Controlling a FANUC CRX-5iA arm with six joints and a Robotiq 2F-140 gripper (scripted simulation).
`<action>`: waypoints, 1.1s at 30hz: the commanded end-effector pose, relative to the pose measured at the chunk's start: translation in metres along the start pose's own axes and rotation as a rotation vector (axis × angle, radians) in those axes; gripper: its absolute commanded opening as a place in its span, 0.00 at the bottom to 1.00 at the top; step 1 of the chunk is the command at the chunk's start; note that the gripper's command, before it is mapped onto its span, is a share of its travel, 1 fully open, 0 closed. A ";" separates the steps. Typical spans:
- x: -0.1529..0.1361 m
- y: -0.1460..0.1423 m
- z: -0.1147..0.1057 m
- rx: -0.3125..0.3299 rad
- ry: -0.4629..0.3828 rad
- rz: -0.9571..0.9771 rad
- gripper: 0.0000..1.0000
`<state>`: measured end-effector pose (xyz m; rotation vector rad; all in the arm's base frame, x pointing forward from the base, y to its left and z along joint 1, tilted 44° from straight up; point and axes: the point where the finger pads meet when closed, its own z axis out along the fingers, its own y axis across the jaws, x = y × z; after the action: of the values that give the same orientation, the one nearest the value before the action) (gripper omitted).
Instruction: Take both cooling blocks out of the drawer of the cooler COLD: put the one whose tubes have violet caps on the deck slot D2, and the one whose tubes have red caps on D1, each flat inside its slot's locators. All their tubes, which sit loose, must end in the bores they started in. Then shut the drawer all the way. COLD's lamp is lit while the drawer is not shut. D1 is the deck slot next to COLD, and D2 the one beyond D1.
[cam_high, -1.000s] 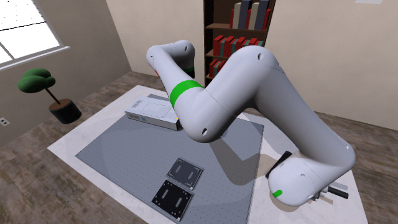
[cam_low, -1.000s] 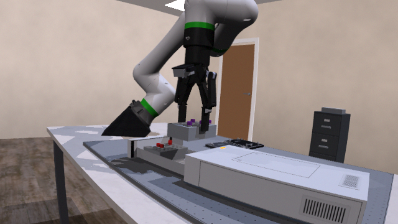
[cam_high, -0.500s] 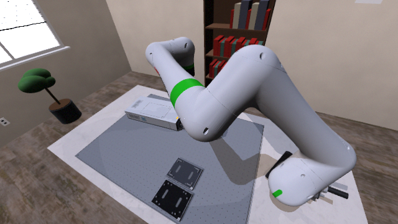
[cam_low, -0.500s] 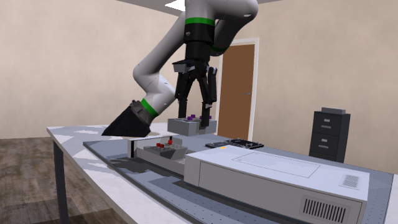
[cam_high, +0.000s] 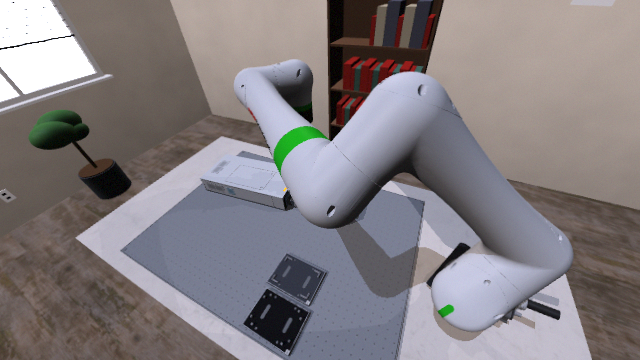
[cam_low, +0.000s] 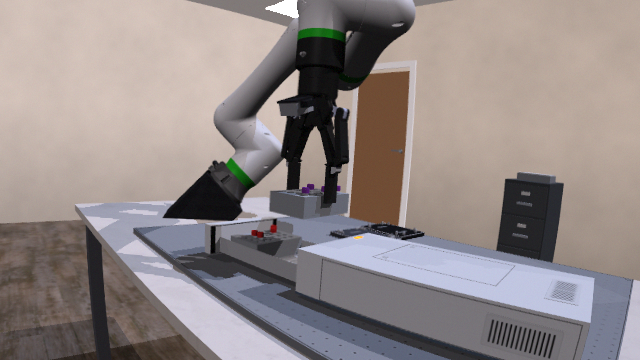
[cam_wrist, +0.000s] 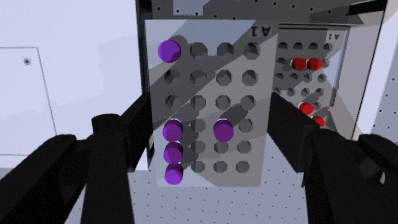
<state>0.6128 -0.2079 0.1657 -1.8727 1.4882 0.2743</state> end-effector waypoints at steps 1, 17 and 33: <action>-0.007 0.001 -0.001 0.001 0.002 -0.073 0.10; -0.044 0.008 -0.001 0.001 0.002 -0.446 0.10; -0.080 0.014 -0.001 0.000 0.002 -0.819 0.10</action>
<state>0.5768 -0.1512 0.2031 -2.2791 0.6750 -0.0887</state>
